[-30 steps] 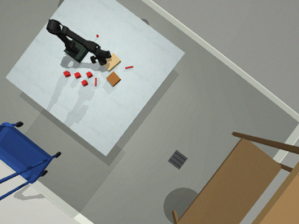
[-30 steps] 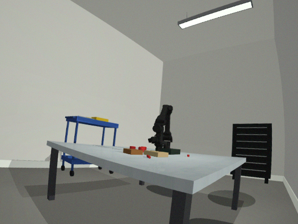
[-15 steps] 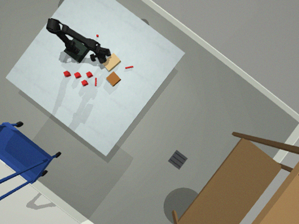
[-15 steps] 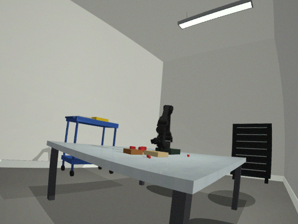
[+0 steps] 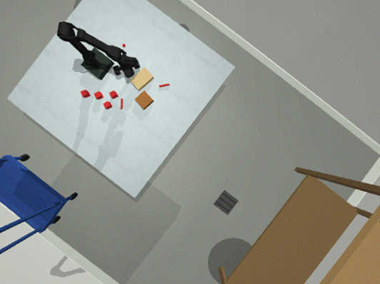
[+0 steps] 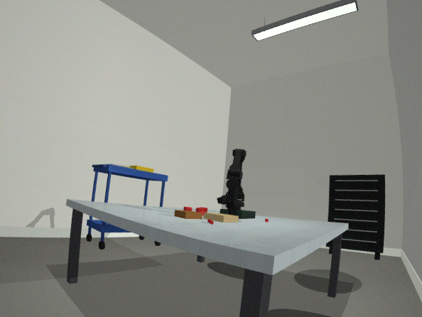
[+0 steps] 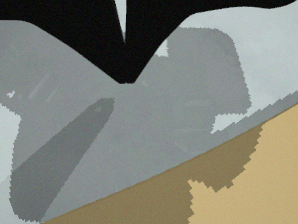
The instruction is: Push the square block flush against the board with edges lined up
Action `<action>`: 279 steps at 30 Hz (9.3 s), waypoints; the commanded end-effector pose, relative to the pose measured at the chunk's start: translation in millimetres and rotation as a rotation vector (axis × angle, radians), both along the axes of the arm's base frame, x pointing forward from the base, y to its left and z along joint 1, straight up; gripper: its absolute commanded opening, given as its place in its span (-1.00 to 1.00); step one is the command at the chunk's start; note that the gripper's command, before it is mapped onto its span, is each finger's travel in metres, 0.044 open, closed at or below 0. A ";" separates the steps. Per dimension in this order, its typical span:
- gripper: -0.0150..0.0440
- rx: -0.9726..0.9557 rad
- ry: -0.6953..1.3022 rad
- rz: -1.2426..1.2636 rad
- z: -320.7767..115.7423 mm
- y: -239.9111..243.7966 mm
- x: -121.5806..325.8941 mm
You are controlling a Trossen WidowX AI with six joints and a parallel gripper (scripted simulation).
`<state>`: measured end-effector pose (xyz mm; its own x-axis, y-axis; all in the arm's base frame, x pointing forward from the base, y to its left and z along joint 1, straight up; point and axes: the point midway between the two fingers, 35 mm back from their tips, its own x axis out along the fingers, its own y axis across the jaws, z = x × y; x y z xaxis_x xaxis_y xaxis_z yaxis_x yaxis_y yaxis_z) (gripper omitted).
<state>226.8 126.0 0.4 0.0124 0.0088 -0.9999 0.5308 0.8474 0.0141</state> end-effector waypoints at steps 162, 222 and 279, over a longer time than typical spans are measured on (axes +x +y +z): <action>-0.49 -0.042 -0.039 1.961 5.4 26.0 112.1; -0.49 -0.053 -0.018 1.968 57.2 -162.9 84.4; -0.49 -0.053 -0.017 1.968 1.9 -170.5 85.6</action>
